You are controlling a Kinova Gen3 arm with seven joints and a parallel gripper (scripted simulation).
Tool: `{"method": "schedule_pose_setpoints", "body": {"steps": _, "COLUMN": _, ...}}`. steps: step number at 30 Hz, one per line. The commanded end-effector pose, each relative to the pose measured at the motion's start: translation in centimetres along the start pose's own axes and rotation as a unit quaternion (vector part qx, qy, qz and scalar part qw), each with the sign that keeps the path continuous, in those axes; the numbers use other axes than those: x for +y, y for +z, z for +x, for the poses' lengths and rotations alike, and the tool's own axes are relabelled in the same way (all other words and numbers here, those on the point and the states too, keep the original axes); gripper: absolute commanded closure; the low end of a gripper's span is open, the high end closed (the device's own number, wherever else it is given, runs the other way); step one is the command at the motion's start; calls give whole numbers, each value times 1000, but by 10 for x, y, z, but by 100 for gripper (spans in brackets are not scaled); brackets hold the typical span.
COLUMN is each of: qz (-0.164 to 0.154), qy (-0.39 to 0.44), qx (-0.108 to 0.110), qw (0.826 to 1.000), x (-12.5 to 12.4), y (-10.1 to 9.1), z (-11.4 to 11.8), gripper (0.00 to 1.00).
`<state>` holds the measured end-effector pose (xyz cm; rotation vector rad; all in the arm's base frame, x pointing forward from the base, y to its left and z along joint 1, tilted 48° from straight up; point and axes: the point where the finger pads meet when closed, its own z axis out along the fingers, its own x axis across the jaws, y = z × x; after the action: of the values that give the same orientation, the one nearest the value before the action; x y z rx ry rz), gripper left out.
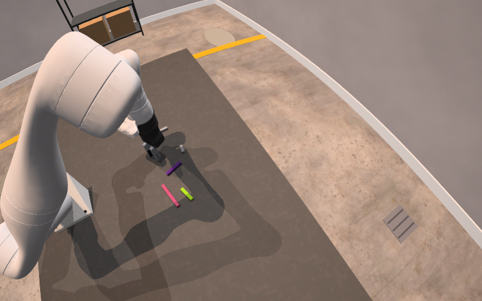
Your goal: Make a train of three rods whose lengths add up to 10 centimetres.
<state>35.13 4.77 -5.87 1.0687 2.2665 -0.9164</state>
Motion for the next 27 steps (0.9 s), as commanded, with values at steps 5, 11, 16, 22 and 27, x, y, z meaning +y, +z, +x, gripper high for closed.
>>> {"method": "schedule_pose_setpoints", "body": {"steps": 5, "qz": 0, "qy": 2, "qx": 1, "qw": 1000, "x": 0, "y": 3, "z": 0, "gripper": 46}}
{"method": "schedule_pose_setpoints", "body": {"steps": 11, "qz": -2, "qy": 3, "qx": 1, "qw": 1000, "x": 2, "y": -6, "z": 0, "gripper": 46}}
{"method": "schedule_pose_setpoints", "body": {"steps": 16, "qz": -3, "qy": 4, "qx": 2, "qw": 1000, "x": 3, "y": -18, "z": 1, "gripper": 46}}
{"method": "schedule_pose_setpoints", "body": {"steps": 22, "qz": -3, "qy": 4, "qx": 2, "qw": 1000, "x": 4, "y": -50, "z": 1, "gripper": 46}}
{"method": "schedule_pose_setpoints", "body": {"steps": 27, "qz": -3, "qy": 3, "qx": 2, "qw": 1000, "x": 4, "y": -74, "z": 1, "gripper": 46}}
